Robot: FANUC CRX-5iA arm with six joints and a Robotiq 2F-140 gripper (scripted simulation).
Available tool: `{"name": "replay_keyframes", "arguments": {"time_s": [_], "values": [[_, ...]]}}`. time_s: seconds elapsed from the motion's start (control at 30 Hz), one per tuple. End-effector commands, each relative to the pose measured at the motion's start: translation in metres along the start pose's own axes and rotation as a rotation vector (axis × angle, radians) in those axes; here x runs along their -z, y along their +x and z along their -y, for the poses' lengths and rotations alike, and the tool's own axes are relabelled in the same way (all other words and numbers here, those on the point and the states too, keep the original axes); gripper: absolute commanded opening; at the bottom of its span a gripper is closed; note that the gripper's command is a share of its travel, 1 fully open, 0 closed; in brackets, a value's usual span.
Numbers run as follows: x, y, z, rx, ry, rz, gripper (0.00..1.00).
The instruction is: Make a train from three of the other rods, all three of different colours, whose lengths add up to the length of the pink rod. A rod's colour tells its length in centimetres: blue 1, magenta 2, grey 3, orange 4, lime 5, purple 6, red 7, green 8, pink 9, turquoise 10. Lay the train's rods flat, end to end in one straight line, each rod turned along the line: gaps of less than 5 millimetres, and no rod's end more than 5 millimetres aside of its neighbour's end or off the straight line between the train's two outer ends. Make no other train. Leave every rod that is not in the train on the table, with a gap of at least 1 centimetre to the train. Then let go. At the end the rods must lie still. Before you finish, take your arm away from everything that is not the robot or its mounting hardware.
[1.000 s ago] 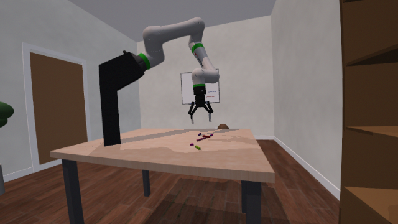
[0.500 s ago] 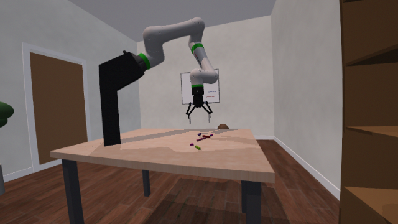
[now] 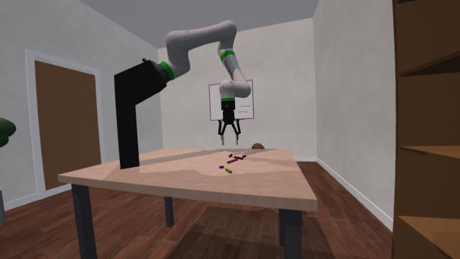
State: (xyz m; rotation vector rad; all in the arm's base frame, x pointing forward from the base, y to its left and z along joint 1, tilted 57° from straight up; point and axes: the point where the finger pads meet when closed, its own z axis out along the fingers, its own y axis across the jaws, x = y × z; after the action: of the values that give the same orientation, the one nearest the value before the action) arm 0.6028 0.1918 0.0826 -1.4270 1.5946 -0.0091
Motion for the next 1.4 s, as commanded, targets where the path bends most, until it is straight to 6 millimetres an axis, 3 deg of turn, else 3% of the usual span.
{"name": "replay_keyframes", "arguments": {"time_s": [0.0,1.37], "values": [[0.0001,0.0001,0.0000,-0.002,-0.002,-0.002,0.15],[-0.0044,0.0000,0.0000,-0.002,-0.003,-0.003,0.15]]}}
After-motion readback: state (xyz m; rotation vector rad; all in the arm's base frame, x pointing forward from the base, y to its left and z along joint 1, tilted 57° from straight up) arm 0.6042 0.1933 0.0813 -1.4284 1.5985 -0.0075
